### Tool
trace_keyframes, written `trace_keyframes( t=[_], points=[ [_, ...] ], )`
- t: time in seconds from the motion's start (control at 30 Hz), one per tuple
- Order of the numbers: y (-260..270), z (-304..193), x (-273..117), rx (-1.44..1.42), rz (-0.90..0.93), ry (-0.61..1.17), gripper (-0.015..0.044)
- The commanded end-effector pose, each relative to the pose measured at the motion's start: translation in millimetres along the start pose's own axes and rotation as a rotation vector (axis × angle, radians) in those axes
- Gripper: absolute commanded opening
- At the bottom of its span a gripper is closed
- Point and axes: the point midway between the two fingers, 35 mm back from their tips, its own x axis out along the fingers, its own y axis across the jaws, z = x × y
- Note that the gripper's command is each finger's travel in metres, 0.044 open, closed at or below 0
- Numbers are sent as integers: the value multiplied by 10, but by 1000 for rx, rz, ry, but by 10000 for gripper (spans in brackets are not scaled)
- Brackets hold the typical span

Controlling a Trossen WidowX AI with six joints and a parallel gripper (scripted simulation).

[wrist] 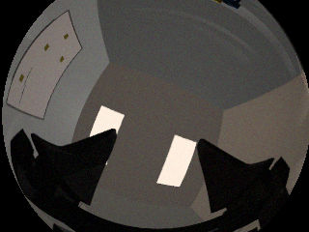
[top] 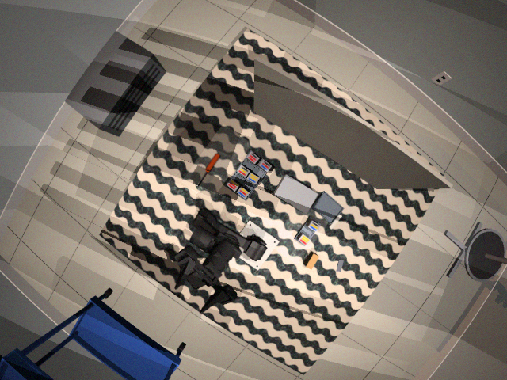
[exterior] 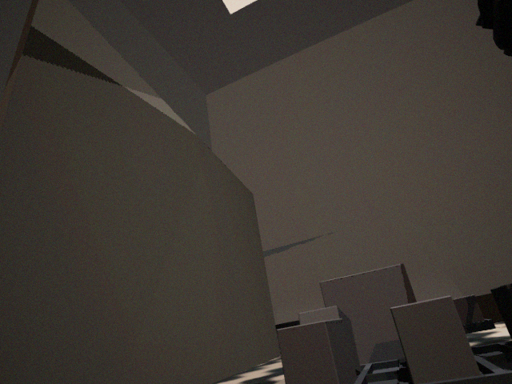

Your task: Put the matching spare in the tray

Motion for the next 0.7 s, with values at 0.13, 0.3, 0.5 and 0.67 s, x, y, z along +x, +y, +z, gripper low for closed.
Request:
trace_keyframes(
  t=[0.13,0.3,0.5,0.67],
  points=[
    [0,0,0,0,0,0,440],
    [-345,-237,149,-77,-129,88,440],
    [-1168,-885,235,-238,-402,360,440],
    [-1765,-1483,14,-329,-578,641,440]
  ],
)
